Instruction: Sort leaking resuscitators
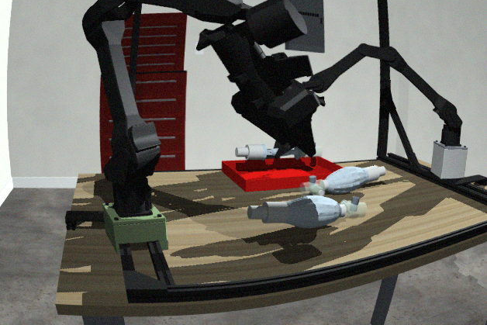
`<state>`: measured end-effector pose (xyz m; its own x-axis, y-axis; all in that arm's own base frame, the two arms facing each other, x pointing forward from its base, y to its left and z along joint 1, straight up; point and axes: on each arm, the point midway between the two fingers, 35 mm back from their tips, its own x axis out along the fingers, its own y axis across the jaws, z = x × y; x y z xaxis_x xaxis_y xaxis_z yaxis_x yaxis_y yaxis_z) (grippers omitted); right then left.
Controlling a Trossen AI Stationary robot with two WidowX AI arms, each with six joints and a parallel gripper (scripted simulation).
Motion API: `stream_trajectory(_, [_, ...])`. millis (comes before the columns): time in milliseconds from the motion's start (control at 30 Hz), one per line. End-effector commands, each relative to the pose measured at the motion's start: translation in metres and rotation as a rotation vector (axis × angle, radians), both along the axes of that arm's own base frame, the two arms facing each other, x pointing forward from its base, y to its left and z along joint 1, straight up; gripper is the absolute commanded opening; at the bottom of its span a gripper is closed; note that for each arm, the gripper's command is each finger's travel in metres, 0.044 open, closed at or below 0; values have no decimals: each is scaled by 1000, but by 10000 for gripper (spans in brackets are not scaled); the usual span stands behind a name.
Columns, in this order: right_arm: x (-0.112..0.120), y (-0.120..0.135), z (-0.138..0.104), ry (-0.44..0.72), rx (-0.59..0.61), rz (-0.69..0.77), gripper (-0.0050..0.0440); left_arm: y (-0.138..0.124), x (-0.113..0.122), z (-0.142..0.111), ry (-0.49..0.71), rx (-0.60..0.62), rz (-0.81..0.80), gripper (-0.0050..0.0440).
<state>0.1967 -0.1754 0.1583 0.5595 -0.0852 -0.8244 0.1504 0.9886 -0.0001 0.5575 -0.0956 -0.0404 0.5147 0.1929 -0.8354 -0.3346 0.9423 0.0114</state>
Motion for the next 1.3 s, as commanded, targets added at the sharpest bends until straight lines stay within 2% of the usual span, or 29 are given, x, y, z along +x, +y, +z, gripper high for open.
stream_trajectory(0, [0,0,0,2,1,-1,440,-1,0,-15,-4,-2,-7,0])
stream_trajectory(267, [0,0,0,2,1,-1,440,-1,0,-15,-4,-2,-7,0])
stream_trajectory(300, [0,0,0,2,0,2,440,0,-3,-19,11,1,-3,440])
stream_trajectory(1267, [0,0,0,1,1,1,440,-1,-3,-19,9,0,-3,440])
